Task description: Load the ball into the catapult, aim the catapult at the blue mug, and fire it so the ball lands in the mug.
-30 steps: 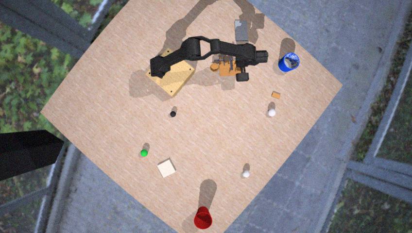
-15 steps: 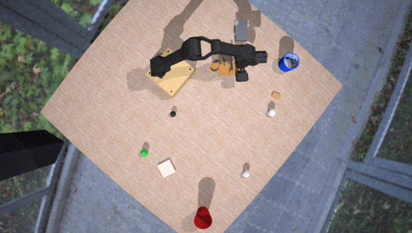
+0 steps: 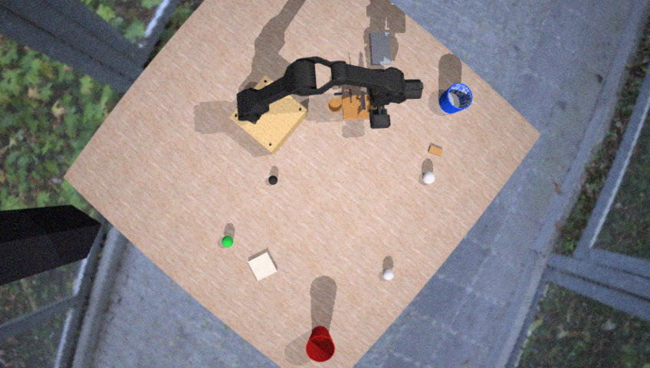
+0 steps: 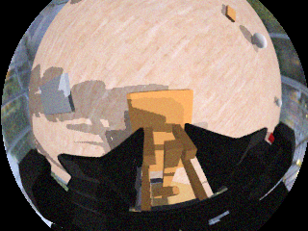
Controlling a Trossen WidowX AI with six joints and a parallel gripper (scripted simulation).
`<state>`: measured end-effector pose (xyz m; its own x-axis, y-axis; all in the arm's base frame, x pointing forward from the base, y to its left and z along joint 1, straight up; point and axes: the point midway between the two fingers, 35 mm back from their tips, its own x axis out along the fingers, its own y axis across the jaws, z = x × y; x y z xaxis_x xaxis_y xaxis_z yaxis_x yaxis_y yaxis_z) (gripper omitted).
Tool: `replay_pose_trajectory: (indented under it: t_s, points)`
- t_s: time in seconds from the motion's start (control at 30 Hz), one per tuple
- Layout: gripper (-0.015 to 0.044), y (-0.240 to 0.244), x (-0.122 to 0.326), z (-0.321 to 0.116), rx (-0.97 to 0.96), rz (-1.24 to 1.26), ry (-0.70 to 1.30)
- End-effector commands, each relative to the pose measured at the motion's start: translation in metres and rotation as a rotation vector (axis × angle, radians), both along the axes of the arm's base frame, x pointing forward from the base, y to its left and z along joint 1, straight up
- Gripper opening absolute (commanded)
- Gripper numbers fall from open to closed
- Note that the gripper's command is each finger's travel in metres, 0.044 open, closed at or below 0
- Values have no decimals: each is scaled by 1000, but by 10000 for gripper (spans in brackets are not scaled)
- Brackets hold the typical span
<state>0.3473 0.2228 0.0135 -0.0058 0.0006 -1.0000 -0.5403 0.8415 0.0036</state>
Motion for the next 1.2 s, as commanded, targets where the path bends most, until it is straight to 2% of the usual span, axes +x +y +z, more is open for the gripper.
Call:
replay_pose_trajectory:
  t_s: [0.0, 1.17]
  points:
    - [0, 4, 7, 31, 28, 0, -44]
    - [0, 7, 9, -16, 23, 3, -36]
